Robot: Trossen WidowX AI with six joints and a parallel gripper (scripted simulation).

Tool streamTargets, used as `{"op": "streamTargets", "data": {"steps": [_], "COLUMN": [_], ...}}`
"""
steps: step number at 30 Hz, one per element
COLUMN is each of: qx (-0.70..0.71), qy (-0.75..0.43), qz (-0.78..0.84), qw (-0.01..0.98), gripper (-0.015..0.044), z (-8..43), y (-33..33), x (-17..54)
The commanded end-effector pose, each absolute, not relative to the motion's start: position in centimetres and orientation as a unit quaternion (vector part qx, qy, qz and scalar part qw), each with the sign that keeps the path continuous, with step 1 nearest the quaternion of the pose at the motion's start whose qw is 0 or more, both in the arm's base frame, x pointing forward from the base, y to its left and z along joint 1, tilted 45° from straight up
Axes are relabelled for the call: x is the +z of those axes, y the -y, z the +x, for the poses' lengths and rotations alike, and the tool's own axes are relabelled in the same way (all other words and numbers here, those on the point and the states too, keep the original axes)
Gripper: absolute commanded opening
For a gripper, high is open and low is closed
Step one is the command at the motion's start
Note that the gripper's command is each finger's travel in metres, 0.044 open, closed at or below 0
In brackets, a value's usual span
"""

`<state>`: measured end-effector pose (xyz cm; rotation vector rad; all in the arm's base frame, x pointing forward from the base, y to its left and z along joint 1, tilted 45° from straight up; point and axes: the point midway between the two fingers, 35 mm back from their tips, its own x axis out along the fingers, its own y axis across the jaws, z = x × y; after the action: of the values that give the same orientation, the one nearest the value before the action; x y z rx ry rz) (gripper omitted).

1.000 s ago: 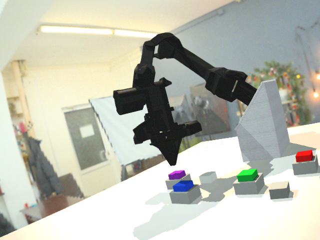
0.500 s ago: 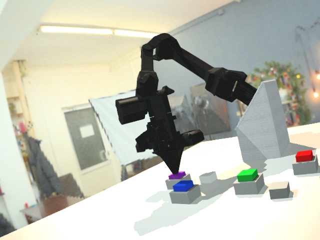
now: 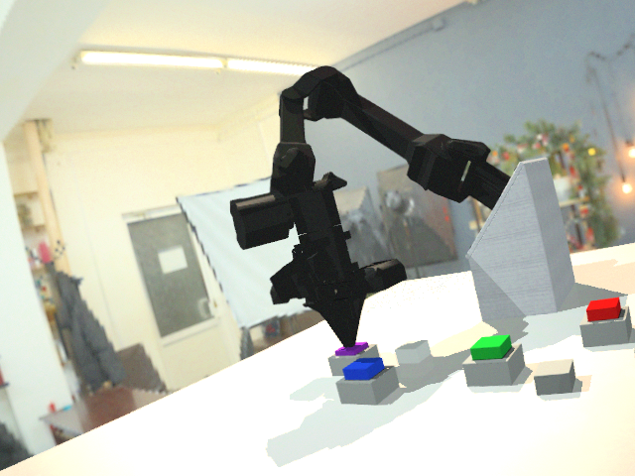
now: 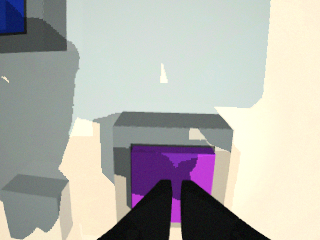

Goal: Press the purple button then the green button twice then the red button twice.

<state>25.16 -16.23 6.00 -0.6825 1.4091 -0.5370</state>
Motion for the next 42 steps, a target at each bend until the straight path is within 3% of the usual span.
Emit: {"op": "streamTargets", "data": {"steps": [1, 24, 32, 38, 42], "qx": [-0.235, -0.233, -0.219, -0.229, -0.231], "qy": [-0.628, -0.629, -0.634, -0.631, -0.630], "qz": [-0.304, -0.302, -0.292, -0.299, -0.300], "qw": [0.676, 0.677, 0.682, 0.679, 0.678], "gripper": [0.0020, 0.0020, 0.0020, 0.0020, 0.0020], "z": [25.1, 24.4, 27.4, 26.4, 26.1], "y": [16.2, 9.4, 1.3, -4.9, -5.5], "x": [5.9, 12.4, 5.1, -1.2, -2.0]}}
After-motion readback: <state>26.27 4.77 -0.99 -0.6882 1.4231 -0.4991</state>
